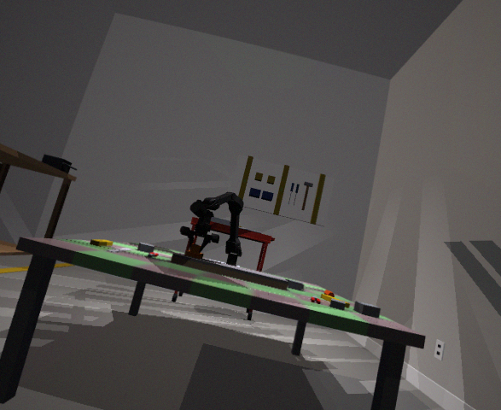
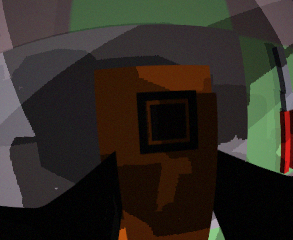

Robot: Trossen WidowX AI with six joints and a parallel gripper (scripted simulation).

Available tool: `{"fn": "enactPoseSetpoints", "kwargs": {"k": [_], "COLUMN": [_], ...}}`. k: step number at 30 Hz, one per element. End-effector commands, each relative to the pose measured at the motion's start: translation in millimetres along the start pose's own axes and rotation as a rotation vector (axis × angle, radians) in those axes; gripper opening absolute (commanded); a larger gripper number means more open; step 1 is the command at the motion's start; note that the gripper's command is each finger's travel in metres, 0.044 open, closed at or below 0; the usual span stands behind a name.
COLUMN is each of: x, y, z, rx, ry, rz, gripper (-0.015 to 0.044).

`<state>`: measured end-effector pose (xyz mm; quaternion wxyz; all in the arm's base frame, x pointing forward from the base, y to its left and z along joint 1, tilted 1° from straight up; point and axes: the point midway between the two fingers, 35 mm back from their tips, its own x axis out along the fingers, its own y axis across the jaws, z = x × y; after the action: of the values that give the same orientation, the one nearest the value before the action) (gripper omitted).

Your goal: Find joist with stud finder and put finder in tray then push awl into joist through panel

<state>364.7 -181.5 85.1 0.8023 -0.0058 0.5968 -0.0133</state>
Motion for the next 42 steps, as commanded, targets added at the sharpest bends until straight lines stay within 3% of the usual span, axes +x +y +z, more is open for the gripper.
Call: {"fn": "enactPoseSetpoints", "kwargs": {"k": [1,16,37,42], "x": [0,-4,-90,-96], "y": [-17,-15,-19,-18], "z": [0,2,26,28], "rx": [0.000,0.004,0.000,-0.003], "ry": [0.001,-0.001,0.001,0.001], "rz": [-0.003,-0.002,-0.003,-0.002], "gripper": [0.0000,0.0000,0.0000,0.0000]}}
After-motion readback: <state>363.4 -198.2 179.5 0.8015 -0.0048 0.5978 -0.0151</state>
